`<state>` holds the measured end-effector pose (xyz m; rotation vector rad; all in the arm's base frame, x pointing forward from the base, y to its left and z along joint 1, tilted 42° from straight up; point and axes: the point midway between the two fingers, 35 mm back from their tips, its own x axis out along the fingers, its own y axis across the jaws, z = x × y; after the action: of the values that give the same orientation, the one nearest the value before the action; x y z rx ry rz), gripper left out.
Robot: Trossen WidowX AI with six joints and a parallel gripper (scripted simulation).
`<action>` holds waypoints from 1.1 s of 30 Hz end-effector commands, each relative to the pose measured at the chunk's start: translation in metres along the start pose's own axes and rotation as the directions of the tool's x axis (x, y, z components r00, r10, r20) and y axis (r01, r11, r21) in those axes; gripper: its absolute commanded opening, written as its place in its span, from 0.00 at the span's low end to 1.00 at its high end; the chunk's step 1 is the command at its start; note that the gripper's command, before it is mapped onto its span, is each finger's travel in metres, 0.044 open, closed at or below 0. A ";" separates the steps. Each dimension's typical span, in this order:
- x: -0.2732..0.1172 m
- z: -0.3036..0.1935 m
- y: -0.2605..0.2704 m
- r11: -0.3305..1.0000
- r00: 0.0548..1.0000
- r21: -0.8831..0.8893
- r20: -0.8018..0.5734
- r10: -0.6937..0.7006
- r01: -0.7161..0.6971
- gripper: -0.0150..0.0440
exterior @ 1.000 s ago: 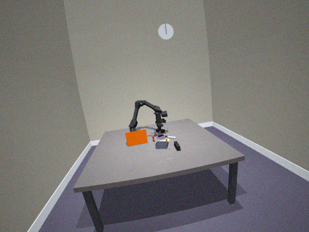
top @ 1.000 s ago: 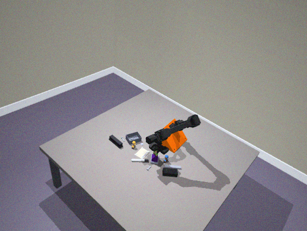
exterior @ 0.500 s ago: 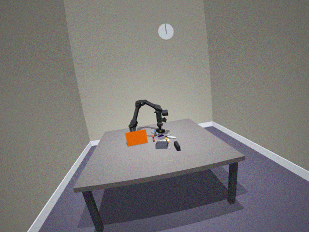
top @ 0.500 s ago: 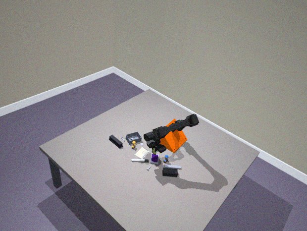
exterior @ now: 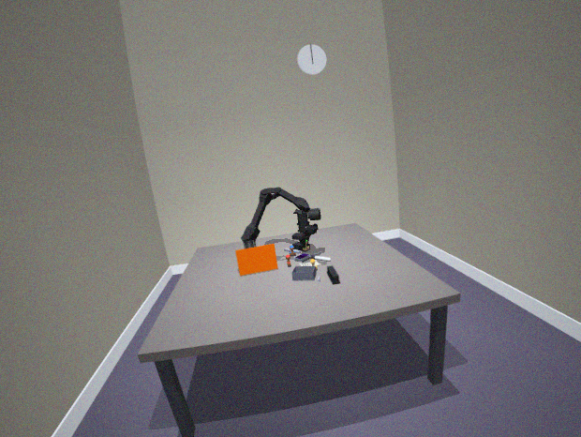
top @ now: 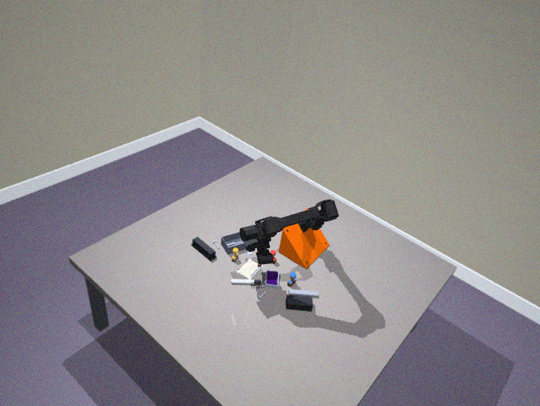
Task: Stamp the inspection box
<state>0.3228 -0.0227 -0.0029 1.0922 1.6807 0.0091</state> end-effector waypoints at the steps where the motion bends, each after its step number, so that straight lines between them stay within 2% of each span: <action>1: -0.002 0.010 -0.009 0.993 1.000 0.114 0.005 -0.005 0.004 0.25; 12: 0.000 0.037 -0.039 0.891 1.000 0.454 -0.001 -0.002 0.002 0.25; 33: 0.012 0.038 -0.039 0.889 1.000 0.459 0.000 -0.003 0.003 0.25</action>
<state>0.3264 -0.0569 -0.0463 1.4352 1.7304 -0.4068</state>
